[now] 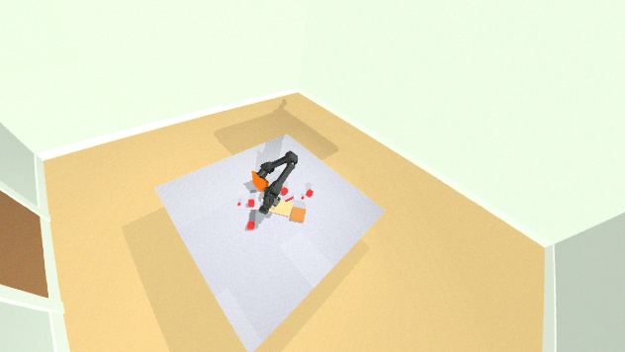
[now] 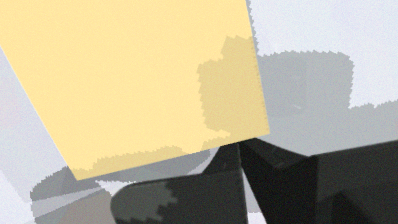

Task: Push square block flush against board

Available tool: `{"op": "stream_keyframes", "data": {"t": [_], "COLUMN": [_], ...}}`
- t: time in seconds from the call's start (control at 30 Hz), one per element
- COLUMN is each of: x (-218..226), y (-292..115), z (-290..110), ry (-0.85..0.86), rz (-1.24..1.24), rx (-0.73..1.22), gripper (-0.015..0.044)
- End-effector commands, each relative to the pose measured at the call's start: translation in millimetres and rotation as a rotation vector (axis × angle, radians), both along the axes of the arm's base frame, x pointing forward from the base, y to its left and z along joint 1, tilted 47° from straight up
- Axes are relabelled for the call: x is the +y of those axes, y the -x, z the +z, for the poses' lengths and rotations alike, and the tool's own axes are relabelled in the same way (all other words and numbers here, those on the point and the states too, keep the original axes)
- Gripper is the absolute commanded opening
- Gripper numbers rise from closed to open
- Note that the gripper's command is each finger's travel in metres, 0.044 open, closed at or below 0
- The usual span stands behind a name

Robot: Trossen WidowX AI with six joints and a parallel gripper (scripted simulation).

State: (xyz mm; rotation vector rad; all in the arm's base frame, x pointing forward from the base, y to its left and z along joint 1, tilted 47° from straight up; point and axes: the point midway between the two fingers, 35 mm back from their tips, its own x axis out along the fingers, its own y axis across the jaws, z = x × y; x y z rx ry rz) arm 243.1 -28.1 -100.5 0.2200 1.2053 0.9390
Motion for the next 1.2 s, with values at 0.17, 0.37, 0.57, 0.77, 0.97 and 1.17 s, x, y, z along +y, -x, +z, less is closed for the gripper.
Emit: {"op": "stream_keyframes", "data": {"t": [0.17, 0.37, 0.57, 0.77, 0.97, 1.17], "x": [3.2, 0.5, -3.1, -6.2, -8.8, -11.0], "y": [-12.2, -6.4, 1.9, 10.4, 18.9, 27.6], "z": [4.7, 1.4, -3.0, -7.2, -11.1, -14.8], "ry": [-0.002, -0.002, -0.002, -0.002, -0.003, -0.005], "rz": [0.001, 0.001, 0.001, 0.001, 0.002, 0.003], "rx": [-0.011, -0.011, -0.011, -0.010, -0.010, -0.010], "gripper": [0.0000, 0.0000, 0.0000, 0.0000, 0.0000, 0.0000]}}
